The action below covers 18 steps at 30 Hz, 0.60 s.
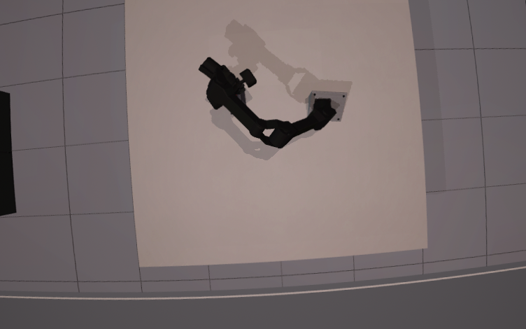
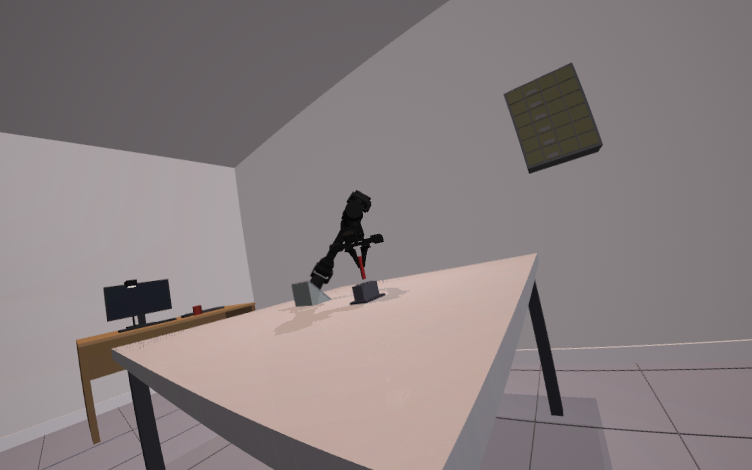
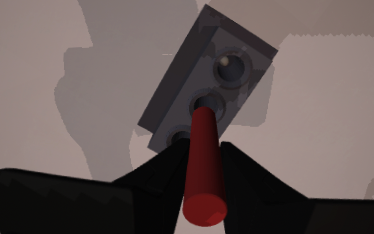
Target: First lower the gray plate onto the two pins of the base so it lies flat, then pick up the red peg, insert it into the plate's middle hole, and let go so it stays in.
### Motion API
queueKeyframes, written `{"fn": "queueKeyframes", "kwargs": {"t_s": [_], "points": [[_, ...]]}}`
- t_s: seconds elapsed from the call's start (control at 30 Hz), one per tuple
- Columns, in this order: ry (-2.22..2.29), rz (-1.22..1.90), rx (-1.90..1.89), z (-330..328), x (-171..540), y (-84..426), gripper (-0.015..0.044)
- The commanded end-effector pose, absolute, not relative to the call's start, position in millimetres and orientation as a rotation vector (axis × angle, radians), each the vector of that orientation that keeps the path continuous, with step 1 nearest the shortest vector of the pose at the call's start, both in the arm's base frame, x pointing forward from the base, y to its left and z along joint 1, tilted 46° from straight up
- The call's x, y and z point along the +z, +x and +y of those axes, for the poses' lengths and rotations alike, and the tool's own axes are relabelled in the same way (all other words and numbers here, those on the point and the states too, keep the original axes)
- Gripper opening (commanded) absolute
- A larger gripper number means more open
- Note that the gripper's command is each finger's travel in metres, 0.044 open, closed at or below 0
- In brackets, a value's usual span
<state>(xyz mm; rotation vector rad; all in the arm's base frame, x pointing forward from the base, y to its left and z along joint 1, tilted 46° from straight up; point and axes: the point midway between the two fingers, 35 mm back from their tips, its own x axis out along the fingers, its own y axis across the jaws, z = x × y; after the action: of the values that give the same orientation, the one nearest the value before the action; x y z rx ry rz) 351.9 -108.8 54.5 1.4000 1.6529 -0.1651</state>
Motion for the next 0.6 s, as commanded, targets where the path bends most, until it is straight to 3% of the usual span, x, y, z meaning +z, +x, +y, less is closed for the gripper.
{"fn": "queueKeyframes", "kwargs": {"t_s": [0.0,0.57], "points": [[1.399,1.656,-0.165,-108.8,54.0,351.7,0.0],[1.4,1.653,-0.165,-107.2,52.6,352.2,0.0]]}}
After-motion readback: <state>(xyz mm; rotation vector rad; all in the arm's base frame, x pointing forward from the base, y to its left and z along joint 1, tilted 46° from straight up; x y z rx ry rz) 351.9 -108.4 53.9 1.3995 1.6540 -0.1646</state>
